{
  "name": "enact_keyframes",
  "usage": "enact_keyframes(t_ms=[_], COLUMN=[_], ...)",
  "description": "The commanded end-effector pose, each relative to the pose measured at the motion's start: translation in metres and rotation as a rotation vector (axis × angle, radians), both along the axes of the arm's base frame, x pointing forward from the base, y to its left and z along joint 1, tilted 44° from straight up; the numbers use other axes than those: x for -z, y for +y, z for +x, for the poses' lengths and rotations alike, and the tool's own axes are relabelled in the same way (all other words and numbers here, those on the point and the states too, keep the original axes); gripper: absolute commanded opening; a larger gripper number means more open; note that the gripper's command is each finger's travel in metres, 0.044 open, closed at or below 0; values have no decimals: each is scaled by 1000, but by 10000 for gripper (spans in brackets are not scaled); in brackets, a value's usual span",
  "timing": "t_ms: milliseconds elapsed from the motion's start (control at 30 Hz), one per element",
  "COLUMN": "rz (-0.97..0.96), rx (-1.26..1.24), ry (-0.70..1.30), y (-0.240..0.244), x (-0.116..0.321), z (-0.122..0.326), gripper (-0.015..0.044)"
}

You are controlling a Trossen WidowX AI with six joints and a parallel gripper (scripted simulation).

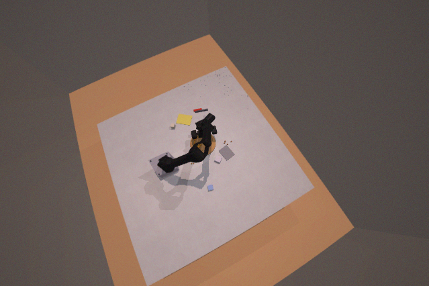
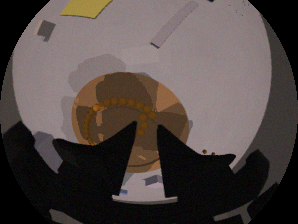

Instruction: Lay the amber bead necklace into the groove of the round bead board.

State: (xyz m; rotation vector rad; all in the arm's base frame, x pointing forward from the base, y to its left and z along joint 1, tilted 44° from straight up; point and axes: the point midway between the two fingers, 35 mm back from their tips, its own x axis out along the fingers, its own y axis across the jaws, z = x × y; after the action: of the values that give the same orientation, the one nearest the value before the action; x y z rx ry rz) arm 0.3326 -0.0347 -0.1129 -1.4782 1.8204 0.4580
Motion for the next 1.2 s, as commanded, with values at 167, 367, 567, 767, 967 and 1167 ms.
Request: enact_keyframes(t_ms=[167, 367, 567, 767, 967, 1167], rz=[-7, -2, -2, -2, -2, -2], rx=[-2, 2, 2, 2, 2, 2], ry=[13, 7, 7, 7, 7, 7], y=[-7, -5, -5, -5, -5, -5], x=[6, 5, 5, 5, 5, 5], z=[-4, -3, -3, -3, -3, -3], gripper=[120, 0, 0, 0, 0, 0])
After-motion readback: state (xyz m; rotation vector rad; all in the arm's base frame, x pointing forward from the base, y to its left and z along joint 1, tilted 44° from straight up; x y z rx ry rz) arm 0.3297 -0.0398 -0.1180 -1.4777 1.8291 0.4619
